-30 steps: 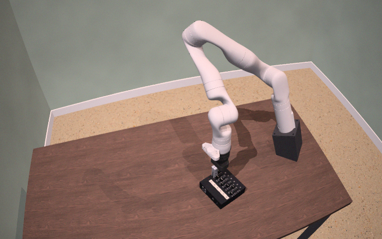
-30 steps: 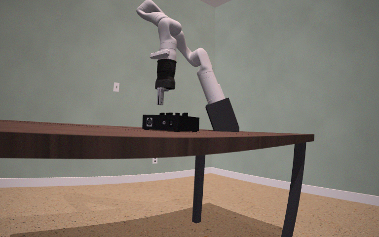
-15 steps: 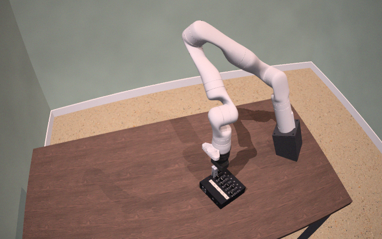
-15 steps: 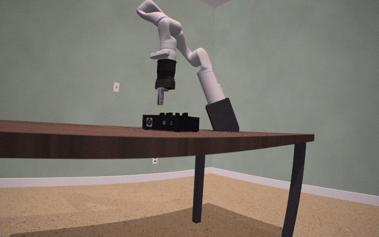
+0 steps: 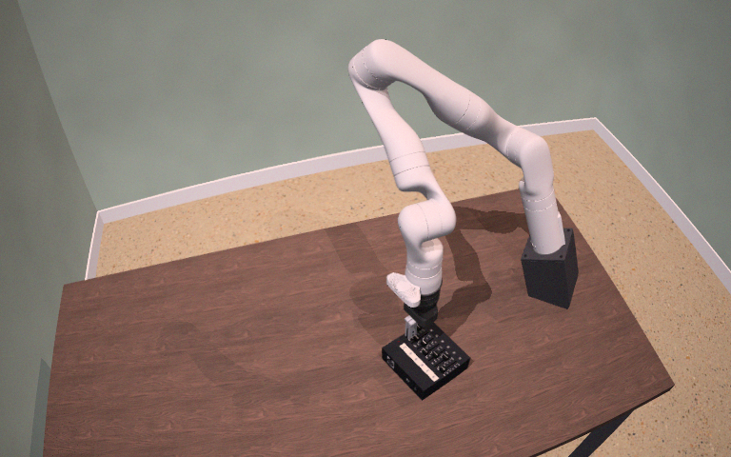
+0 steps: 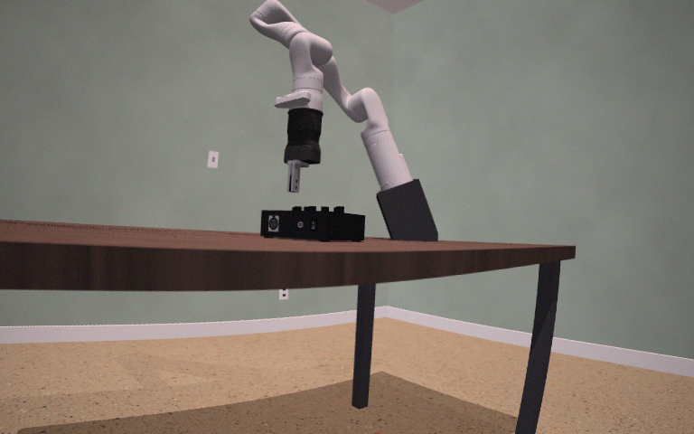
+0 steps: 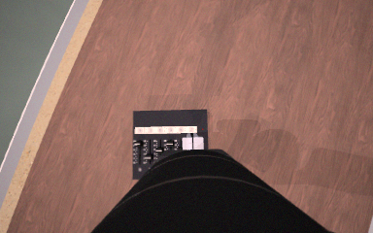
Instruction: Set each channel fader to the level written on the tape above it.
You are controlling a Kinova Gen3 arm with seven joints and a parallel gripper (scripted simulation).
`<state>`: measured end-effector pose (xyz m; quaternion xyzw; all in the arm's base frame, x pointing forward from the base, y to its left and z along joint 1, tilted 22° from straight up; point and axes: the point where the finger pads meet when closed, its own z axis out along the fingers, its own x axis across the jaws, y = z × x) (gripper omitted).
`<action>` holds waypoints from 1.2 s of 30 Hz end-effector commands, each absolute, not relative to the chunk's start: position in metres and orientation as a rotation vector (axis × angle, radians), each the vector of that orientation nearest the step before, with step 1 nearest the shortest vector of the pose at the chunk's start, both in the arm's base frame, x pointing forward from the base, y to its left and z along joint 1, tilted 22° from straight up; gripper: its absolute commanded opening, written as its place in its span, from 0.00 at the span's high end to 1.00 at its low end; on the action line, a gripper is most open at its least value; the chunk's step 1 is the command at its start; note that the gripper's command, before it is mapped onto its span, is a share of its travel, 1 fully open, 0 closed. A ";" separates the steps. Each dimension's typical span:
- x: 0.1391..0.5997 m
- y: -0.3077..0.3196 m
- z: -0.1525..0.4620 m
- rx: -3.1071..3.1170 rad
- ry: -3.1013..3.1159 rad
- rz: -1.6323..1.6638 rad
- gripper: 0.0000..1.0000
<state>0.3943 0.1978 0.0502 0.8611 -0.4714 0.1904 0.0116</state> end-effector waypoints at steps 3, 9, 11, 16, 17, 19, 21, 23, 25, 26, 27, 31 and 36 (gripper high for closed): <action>0.395 0.198 0.051 2.685 -1.485 0.594 1.00; 0.395 0.198 0.050 2.685 -1.485 0.594 1.00; 0.395 0.198 0.049 2.685 -1.485 0.594 1.00; 0.396 0.197 0.048 2.685 -1.485 0.594 1.00; 0.396 0.197 0.048 2.685 -1.485 0.594 1.00; 0.396 0.197 0.047 2.685 -1.485 0.594 1.00; 0.397 0.197 0.046 2.685 -1.485 0.594 1.00; 0.397 0.197 0.045 2.685 -1.485 0.594 1.00; 0.397 0.197 0.043 2.685 -1.485 0.594 1.00; 0.398 0.196 0.043 2.685 -1.485 0.594 1.00; 0.398 0.196 0.042 2.685 -1.485 0.594 1.00; 0.399 0.196 0.039 2.685 -1.485 0.594 1.00; 0.400 0.195 0.037 2.685 -1.485 0.594 1.00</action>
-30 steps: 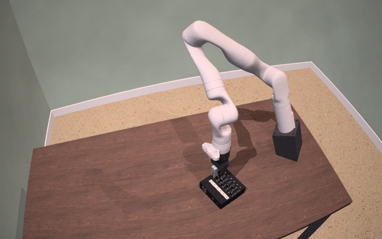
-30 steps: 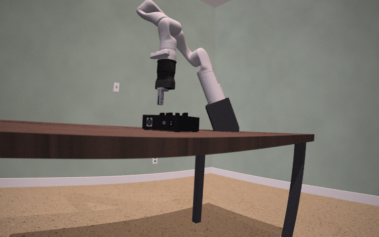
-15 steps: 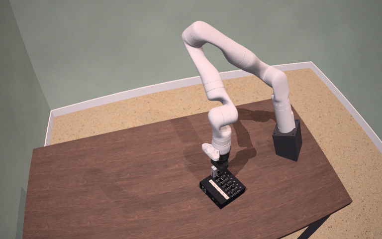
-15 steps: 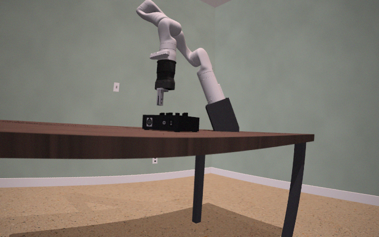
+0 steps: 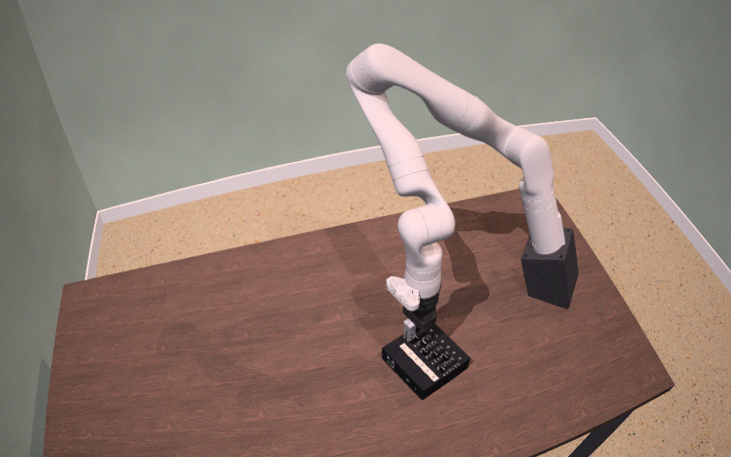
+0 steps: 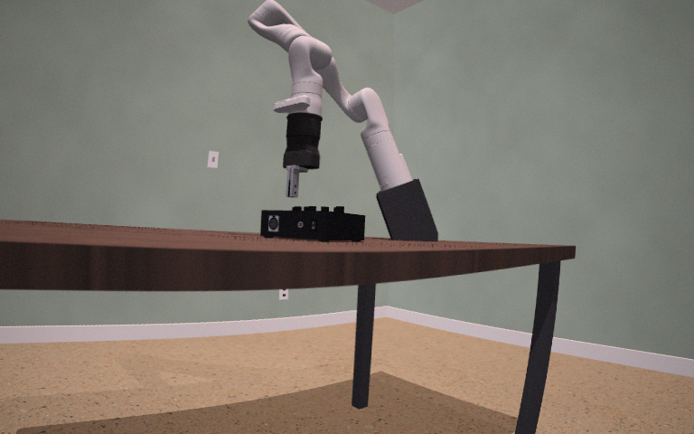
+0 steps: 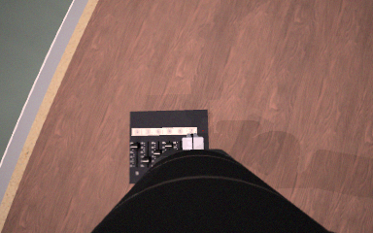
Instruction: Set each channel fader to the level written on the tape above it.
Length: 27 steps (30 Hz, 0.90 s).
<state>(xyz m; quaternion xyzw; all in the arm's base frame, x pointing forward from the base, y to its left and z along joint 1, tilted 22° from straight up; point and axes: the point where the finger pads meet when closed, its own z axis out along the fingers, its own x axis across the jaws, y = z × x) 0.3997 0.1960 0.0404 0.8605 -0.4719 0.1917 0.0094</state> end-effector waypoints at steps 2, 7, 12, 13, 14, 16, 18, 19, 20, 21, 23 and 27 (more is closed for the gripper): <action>0.400 0.195 0.036 2.685 -1.485 0.594 1.00; 0.401 0.194 0.033 2.685 -1.485 0.594 1.00; 0.402 0.194 0.031 2.685 -1.485 0.594 1.00; 0.402 0.194 0.031 2.685 -1.485 0.594 1.00; 0.402 0.194 0.031 2.685 -1.485 0.594 1.00; 0.402 0.194 0.030 2.685 -1.485 0.594 1.00; 0.402 0.194 0.030 2.685 -1.485 0.594 1.00; 0.402 0.194 0.030 2.685 -1.485 0.594 1.00; 0.403 0.194 0.030 2.685 -1.485 0.594 1.00; 0.403 0.194 0.029 2.685 -1.485 0.594 1.00; 0.403 0.194 0.029 2.685 -1.485 0.594 1.00; 0.403 0.193 0.029 2.685 -1.485 0.594 1.00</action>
